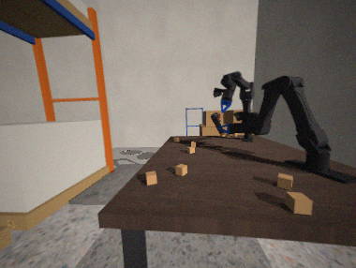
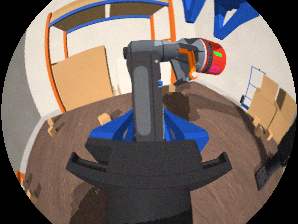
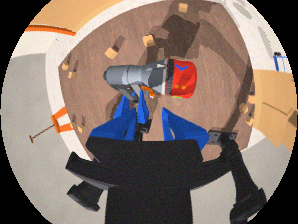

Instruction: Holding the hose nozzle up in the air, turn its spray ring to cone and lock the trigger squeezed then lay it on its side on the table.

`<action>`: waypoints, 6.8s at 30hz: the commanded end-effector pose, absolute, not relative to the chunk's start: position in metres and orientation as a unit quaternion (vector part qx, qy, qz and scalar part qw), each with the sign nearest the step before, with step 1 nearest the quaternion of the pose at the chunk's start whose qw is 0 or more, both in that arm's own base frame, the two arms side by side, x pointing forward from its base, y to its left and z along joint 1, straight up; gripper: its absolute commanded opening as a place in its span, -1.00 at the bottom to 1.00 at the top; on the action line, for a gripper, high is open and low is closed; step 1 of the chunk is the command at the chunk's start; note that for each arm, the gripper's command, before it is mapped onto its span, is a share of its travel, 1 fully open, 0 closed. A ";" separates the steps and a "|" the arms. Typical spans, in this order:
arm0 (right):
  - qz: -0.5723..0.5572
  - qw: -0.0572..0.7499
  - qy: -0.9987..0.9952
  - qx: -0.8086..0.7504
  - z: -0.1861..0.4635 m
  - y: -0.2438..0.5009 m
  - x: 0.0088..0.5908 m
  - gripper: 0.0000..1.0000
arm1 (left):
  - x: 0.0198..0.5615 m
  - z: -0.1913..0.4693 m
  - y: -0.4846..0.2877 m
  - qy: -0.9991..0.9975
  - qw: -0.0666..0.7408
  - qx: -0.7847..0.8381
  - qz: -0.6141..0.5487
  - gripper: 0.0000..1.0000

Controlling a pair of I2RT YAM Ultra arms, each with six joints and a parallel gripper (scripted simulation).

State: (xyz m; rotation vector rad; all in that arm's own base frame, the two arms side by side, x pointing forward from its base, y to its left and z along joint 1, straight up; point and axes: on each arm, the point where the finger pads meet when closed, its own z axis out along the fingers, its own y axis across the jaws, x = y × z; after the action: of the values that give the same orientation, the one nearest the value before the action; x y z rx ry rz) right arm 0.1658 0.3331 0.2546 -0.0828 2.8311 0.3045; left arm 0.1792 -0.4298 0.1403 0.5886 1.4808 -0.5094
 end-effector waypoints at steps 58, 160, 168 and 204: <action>0.139 0.169 0.975 -0.025 0.232 0.347 0.186 -0.26 | 0.179 0.186 -0.436 0.631 0.693 0.211 -0.279 -0.28; 0.184 0.173 0.966 -0.052 0.240 0.403 0.175 -0.26 | 0.176 0.186 -0.437 0.629 0.693 0.214 -0.279 -0.28; 0.184 0.174 0.966 -0.052 0.240 0.403 0.175 -0.26 | 0.176 0.186 -0.437 0.629 0.693 0.214 -0.279 -0.28; 0.143 0.170 0.974 -0.038 0.293 0.362 0.161 -0.26 | 0.178 0.186 -0.436 0.630 0.694 0.211 -0.278 -0.28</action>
State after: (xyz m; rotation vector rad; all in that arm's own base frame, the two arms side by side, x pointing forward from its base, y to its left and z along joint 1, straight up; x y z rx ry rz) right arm 0.1571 0.3703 0.2751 -0.1373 2.7984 0.3862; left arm 0.1798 -0.4293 0.1410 0.5843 1.4811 -0.5091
